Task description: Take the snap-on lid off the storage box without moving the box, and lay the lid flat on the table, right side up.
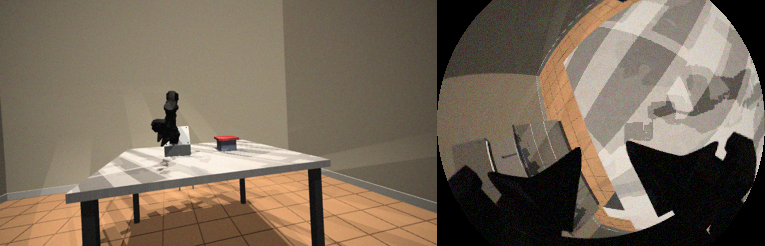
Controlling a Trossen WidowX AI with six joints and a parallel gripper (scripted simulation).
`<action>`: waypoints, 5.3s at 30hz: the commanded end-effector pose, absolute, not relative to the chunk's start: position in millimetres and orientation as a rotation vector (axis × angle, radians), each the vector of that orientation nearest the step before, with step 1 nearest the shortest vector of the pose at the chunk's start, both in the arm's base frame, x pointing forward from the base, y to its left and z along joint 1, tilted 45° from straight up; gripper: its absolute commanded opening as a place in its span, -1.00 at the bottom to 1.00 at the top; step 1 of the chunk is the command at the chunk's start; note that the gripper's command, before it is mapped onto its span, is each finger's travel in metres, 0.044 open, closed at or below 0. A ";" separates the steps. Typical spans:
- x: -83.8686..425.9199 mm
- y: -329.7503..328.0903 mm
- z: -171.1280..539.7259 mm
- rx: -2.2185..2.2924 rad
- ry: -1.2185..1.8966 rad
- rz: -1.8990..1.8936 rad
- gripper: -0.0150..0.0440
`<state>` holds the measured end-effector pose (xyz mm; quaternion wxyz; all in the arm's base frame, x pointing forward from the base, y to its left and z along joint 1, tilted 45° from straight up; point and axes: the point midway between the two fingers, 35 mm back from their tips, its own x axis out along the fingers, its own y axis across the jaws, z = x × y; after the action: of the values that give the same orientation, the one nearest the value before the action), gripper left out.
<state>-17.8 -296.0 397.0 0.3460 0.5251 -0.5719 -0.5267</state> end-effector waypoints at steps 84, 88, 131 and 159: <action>275.9 144.9 -12.3 0.759 0.279 -0.538 0.31; 276.5 132.7 -21.5 0.757 0.276 -0.537 0.31; 327.4 111.4 -47.0 0.758 0.277 -0.539 0.31; 335.1 106.6 -49.4 0.758 0.270 -0.535 -0.49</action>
<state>334.9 106.6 -49.5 0.8852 0.3656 0.1288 -0.2573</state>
